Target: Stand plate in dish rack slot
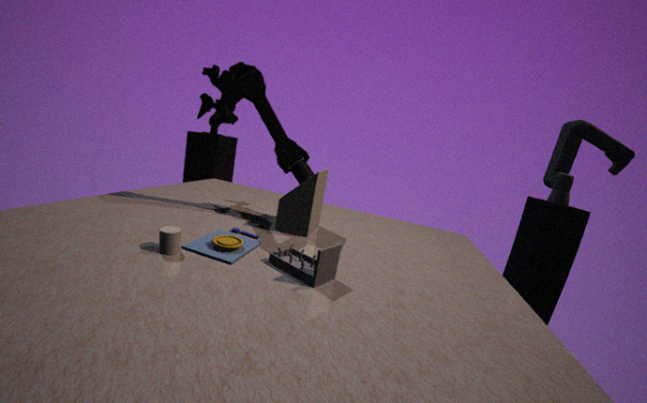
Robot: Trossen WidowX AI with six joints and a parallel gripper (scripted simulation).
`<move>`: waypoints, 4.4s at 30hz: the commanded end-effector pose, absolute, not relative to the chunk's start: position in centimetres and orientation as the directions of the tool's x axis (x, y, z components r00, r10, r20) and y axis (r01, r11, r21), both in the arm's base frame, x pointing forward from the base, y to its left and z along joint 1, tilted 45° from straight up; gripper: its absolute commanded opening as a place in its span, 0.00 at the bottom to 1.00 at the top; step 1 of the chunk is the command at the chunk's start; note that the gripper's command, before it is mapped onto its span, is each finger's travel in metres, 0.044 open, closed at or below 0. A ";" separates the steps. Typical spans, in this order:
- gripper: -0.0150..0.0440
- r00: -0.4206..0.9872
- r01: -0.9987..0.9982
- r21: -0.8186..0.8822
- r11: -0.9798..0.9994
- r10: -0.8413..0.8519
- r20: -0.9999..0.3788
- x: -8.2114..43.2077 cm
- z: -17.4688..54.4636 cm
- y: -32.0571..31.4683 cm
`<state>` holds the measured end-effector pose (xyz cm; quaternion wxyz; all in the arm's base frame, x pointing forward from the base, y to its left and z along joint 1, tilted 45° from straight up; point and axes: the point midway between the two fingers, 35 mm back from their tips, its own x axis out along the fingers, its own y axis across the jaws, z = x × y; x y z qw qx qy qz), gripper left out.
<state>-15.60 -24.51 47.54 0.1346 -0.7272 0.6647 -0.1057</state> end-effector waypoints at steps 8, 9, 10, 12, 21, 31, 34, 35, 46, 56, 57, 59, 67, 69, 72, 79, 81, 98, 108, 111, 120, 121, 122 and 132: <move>0.93 0.128 -0.871 -0.484 -0.087 -0.990 -0.052 -14.7 46.1 -27.0; 0.93 0.135 -0.855 -0.512 -0.087 -0.989 -0.058 -14.5 45.8 -27.5; 0.93 0.143 -0.838 -0.539 -0.086 -0.988 -0.065 -14.2 45.5 -28.0; 0.93 0.160 -0.801 -0.594 -0.082 -0.984 -0.079 -13.6 44.9 -28.9; 0.93 0.240 -0.609 -0.793 -0.024 -0.958 -0.155 -10.3 41.7 -32.8; 0.93 0.331 -0.378 -0.917 0.129 -0.906 -0.263 -5.0 37.6 -36.3; 0.93 0.358 -0.311 -0.931 0.191 -0.884 -0.301 -3.0 36.3 -37.1; 0.93 0.366 -0.290 -0.933 0.213 -0.876 -0.314 -2.4 35.8 -37.4; 0.93 0.444 -0.105 -0.869 0.484 -0.759 -0.476 7.0 29.9 -39.0; 0.93 0.456 -0.124 -0.722 0.680 -0.607 -0.650 17.3 23.5 -36.6; 0.93 0.451 -0.120 -0.706 0.698 -0.596 -0.665 18.2 22.9 -36.3; 0.93 0.439 -0.112 -0.674 0.730 -0.573 -0.693 19.7 21.8 -35.5; 0.93 0.355 -0.064 -0.512 0.857 -0.459 -0.814 26.5 15.6 -29.8; 0.93 0.318 -0.053 -0.483 0.874 -0.443 -0.838 27.8 14.0 -28.1; 0.93 0.261 -0.034 -0.455 0.890 -0.431 -0.864 29.3 11.8 -25.5; 0.93 0.143 -0.003 -0.460 0.888 -0.455 -0.879 31.0 8.0 -19.9; 0.93 0.103 -0.002 -0.483 0.875 -0.481 -0.871 31.3 7.0 -18.3; 0.93 0.024 -0.028 -0.705 0.709 -0.705 -0.709 31.3 3.2 -9.5; 0.93 0.024 -0.027 -0.704 0.710 -0.704 -0.710 31.5 2.0 -10.5; 0.93 0.023 -0.025 -0.703 0.711 -0.703 -0.711 31.5 1.7 -10.8; 0.93 0.023 -0.024 -0.703 0.711 -0.702 -0.712 31.5 0.6 -11.8; 0.93 0.023 -0.024 -0.703 0.711 -0.702 -0.711 31.5 0.5 -11.9; 0.93 0.023 -0.025 -0.703 0.711 -0.703 -0.711 31.5 0.4 -12.0; 0.93 0.024 -0.027 -0.706 0.708 -0.705 -0.709 31.4 -0.6 -13.2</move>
